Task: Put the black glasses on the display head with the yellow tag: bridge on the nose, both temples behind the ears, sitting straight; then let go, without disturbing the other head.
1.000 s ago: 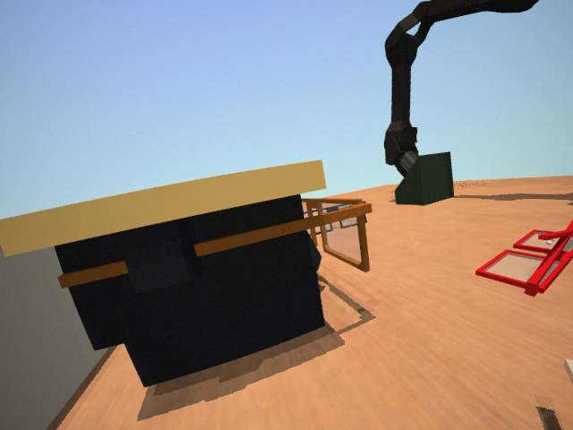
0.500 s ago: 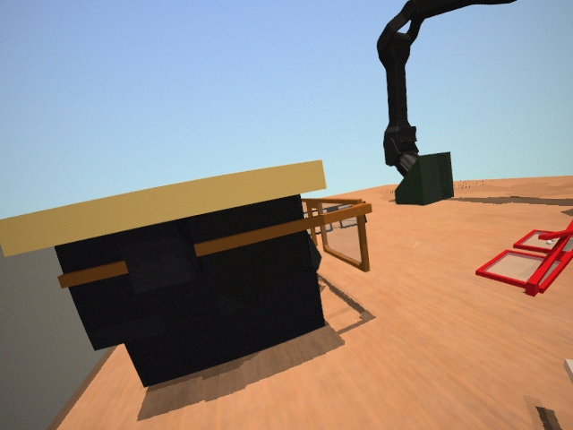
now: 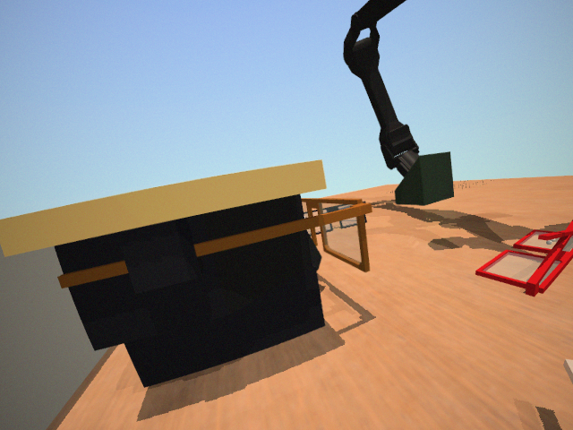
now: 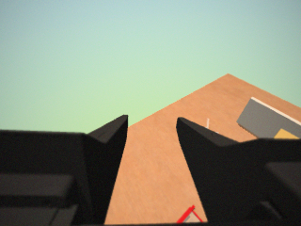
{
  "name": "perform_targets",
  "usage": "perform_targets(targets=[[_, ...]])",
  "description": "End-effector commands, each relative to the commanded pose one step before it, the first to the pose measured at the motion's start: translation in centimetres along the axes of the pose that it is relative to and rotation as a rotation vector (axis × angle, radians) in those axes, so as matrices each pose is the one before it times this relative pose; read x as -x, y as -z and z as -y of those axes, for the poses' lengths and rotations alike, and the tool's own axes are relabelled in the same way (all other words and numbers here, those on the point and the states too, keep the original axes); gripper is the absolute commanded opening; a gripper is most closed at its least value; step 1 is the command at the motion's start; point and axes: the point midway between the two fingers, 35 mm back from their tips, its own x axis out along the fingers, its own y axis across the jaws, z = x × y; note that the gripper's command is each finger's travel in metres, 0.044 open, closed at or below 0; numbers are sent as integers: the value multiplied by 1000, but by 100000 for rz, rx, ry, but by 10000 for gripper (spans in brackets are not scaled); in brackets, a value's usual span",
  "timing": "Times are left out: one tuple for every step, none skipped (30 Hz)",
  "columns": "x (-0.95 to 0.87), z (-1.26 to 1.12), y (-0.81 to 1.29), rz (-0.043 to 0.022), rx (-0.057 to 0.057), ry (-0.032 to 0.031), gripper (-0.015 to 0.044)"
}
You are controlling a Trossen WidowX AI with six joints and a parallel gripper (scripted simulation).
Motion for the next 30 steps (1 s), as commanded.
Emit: perform_targets(targets=[[15, 6948, 2799, -15987, -16347, 12647, 200], [-186, 1658, 591, -3951, -3713, 2972, 200], [-195, 1655, 566, -3916, -3695, 2985, 200], [-203, 1651, 542, -3882, -3672, 2997, 200], [-213, 1646, 518, -3849, -3647, 3008, 200], [-232, 1724, 521, -4011, -3801, 3172, 200], [-244, 1734, 502, -4014, -3800, 3212, 200], [-255, 1727, 477, -3980, -3758, 3221, 200], [-267, 1719, 453, -3946, -3713, 3228, 200], [-279, 1711, 430, -3913, -3663, 3235, 200], [-291, 1702, 408, -3879, -3609, 3241, 200], [-303, 1692, 386, -3846, -3551, 3247, 200], [-315, 1682, 365, -3813, -3489, 3251, 200], [-328, 1671, 345, -3780, -3423, 3255, 200], [-341, 1660, 325, -3747, -3353, 3258, 200], [-355, 1653, 307, -3723, -3289, 3270, 200], [-372, 1661, 292, -3731, -3250, 3310, 200], [-386, 1648, 273, -3694, -3167, 3311, 200], [-400, 1634, 255, -3657, -3082, 3311, 200], [-411, 1608, 235, -3589, -2969, 3283, 200], [-336, 1245, 166, -2774, -2255, 2561, 200], [-210, 742, 91, -1653, -1326, 1536, 200], [-72, 246, 28, -549, -437, 512, 200], [0, 0, 0, 0, 0, 0, 200], [0, 0, 0, 0, 0, 0, 200], [0, -105, 77, -3, 2, -6, 200], [0, -104, 78, -3, 2, -5, 200], [0, 0, 0, 0, 0, 0, 200], [0, 0, 0, 0, 0, 0, 174], [0, 0, 0, 0, 0, 0, 148]])
